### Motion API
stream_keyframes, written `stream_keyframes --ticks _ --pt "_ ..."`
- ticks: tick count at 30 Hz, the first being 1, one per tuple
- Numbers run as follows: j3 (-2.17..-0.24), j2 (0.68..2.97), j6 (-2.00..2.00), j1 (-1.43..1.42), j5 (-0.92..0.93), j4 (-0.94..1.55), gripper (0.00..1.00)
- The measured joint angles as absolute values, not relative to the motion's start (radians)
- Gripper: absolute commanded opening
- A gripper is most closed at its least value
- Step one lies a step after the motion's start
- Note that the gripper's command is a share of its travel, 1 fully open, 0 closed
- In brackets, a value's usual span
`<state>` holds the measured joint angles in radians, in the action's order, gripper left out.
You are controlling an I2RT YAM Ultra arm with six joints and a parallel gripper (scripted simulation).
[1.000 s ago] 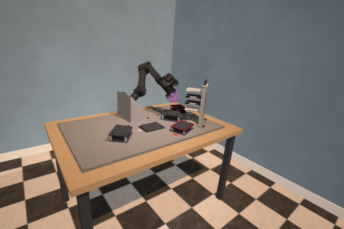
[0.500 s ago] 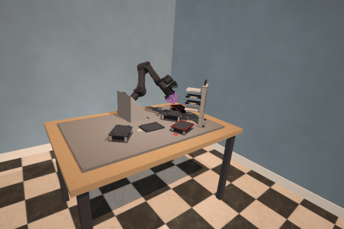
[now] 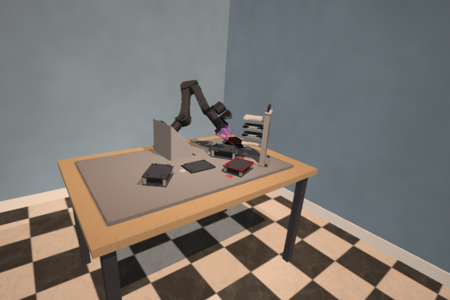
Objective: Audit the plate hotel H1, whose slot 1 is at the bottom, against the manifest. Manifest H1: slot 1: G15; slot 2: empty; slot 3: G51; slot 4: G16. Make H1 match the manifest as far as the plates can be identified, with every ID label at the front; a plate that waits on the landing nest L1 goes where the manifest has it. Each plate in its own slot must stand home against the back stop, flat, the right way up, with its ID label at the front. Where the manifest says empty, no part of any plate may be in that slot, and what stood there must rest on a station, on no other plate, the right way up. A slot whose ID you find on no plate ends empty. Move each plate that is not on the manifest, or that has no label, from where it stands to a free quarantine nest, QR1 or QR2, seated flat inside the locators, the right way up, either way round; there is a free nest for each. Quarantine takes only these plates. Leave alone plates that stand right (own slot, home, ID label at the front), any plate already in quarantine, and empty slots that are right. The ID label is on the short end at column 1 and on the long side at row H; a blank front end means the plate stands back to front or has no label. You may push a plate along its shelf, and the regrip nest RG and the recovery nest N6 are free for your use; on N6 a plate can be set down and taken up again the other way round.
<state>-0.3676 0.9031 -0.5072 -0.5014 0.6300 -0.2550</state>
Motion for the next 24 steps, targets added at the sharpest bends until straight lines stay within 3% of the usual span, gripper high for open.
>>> stream_keyframes --ticks 24 --pt "-0.381 1.008 -0.532 -0.56 0.559 -0.374 1.0"
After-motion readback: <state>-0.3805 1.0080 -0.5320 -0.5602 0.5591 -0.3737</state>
